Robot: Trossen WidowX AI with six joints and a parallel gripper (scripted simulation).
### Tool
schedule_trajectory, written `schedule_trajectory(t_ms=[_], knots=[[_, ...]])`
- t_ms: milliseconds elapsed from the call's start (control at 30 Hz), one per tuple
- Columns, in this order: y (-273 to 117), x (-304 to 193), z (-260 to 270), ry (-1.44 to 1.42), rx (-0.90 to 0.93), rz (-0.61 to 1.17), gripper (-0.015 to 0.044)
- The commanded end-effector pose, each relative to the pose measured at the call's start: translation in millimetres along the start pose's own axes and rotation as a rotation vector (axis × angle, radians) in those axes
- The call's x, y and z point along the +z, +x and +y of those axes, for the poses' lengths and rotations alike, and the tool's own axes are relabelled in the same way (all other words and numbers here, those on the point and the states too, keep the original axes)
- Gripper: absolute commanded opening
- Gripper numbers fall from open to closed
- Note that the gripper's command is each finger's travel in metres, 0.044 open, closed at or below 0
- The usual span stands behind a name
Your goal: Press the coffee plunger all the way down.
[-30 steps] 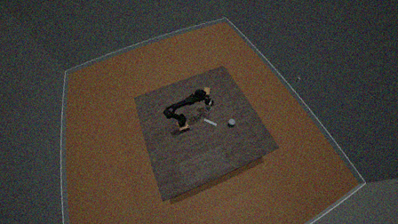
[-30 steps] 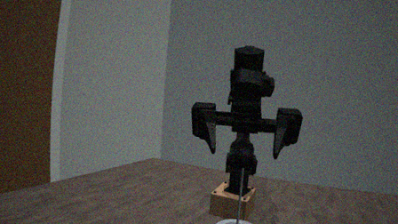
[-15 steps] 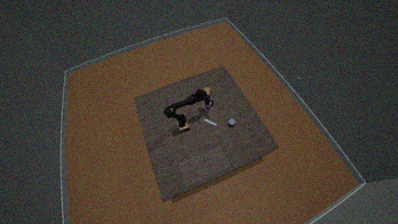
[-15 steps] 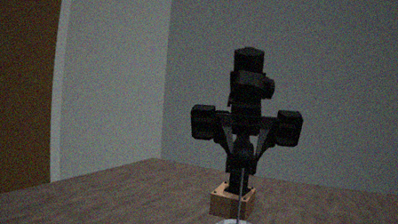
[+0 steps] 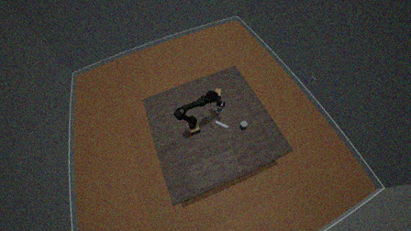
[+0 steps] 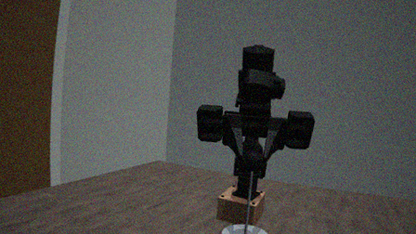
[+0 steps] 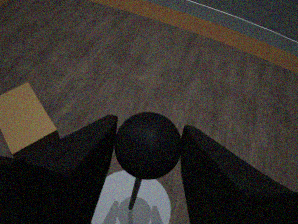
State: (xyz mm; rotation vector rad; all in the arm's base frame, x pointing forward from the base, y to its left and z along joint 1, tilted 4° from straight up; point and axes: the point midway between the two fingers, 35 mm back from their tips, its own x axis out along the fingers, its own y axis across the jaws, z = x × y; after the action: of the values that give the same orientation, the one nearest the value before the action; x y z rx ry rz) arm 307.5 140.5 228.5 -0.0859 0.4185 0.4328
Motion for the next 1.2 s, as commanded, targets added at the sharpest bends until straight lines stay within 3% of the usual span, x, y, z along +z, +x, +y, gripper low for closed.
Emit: schedule_trajectory(t_ms=[0, 1167], knots=[[5, -7, 0, 0.004, -0.001, 0.008, 0.0114], [42, -53, 0, 0.004, -0.001, 0.008, 0.0114]])
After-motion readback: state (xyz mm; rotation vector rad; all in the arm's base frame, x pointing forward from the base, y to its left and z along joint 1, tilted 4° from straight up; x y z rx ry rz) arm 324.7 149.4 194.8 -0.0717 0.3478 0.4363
